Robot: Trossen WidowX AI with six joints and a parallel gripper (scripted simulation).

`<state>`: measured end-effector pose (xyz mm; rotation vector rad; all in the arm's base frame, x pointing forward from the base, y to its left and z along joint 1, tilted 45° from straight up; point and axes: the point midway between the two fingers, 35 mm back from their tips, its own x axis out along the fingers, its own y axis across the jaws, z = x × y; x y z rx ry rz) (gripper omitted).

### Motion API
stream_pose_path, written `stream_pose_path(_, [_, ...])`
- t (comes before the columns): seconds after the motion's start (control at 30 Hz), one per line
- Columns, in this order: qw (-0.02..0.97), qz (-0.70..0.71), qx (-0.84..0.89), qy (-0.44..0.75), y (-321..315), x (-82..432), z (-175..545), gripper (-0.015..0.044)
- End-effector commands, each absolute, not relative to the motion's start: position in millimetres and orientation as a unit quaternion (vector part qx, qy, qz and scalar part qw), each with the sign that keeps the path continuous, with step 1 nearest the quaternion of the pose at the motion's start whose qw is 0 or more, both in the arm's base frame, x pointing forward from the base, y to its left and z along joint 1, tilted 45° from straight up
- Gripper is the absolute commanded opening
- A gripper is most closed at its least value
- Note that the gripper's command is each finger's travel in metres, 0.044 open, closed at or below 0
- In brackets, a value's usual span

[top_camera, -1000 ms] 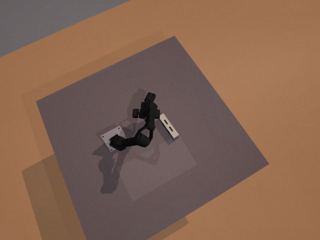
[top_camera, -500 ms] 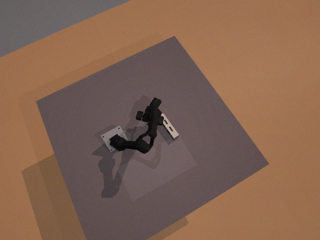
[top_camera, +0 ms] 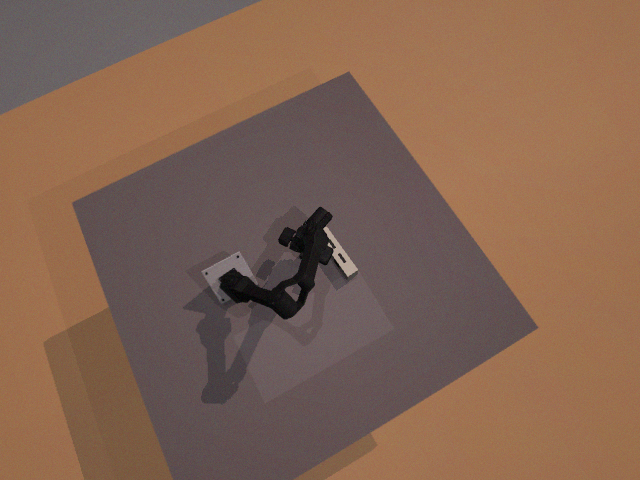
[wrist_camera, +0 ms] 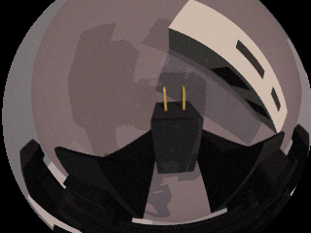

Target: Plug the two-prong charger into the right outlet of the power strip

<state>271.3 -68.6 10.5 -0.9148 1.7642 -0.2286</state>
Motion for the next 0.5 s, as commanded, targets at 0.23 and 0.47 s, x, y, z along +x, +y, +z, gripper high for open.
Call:
stream_pose_path(0.23, [0.569,-0.157,-0.343,0.731,-92,265,27,0.0000])
stream_pose_path(0.47, [0.583,-0.195,-0.315,0.723,-107,259,36,0.0000])
